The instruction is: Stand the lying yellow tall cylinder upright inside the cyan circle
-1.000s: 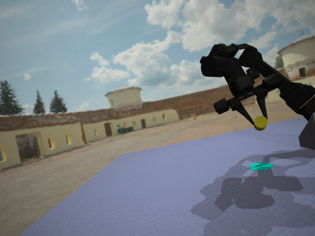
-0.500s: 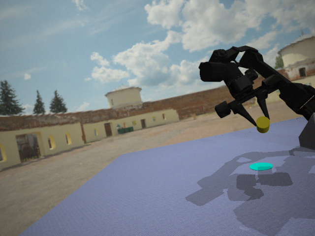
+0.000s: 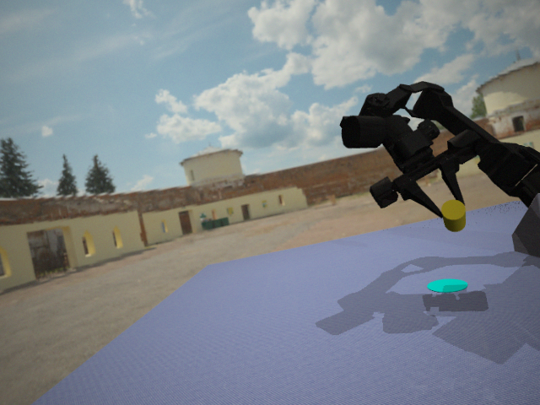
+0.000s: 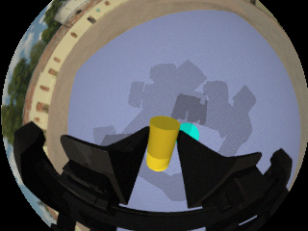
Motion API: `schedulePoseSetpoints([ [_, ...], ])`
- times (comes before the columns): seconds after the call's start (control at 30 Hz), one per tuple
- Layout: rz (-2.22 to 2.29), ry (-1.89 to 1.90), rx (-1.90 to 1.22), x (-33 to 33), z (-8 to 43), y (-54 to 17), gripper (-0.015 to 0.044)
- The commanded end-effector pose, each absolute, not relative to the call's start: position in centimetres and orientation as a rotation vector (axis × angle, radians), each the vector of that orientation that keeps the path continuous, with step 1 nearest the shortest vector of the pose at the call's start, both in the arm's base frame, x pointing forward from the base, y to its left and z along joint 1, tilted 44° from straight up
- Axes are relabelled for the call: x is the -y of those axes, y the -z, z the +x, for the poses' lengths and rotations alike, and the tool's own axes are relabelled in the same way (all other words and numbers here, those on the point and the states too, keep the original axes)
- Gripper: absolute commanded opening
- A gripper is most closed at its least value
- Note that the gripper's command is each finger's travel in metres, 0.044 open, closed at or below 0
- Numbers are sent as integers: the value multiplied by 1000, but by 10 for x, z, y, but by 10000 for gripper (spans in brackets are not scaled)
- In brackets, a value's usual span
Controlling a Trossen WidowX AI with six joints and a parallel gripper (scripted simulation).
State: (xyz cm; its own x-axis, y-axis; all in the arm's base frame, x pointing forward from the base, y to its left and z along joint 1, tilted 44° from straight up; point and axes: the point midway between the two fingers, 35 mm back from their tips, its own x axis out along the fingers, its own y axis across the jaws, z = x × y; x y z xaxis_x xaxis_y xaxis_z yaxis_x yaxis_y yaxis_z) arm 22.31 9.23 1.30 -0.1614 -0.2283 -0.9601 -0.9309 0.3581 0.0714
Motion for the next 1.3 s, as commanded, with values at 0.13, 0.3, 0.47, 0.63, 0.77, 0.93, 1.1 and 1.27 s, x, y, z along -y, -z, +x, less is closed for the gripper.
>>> schedulePoseSetpoints([
  [0.13,-1008,-938,-1589,-92,222,-12,105],
  [0.3,-981,-962,-1564,-92,222,-12,105],
  [0.47,-956,-984,-1537,-92,221,-12,105],
  [0.63,-932,-1005,-1509,-92,221,-12,105],
  [0.77,-914,-1022,-1485,-91,221,-12,105],
  [0.93,-892,-1041,-1455,-91,221,-12,105],
  [1.1,-871,-1059,-1423,-91,222,-12,105],
  [1.27,-852,-1077,-1390,-91,222,-12,105],
])
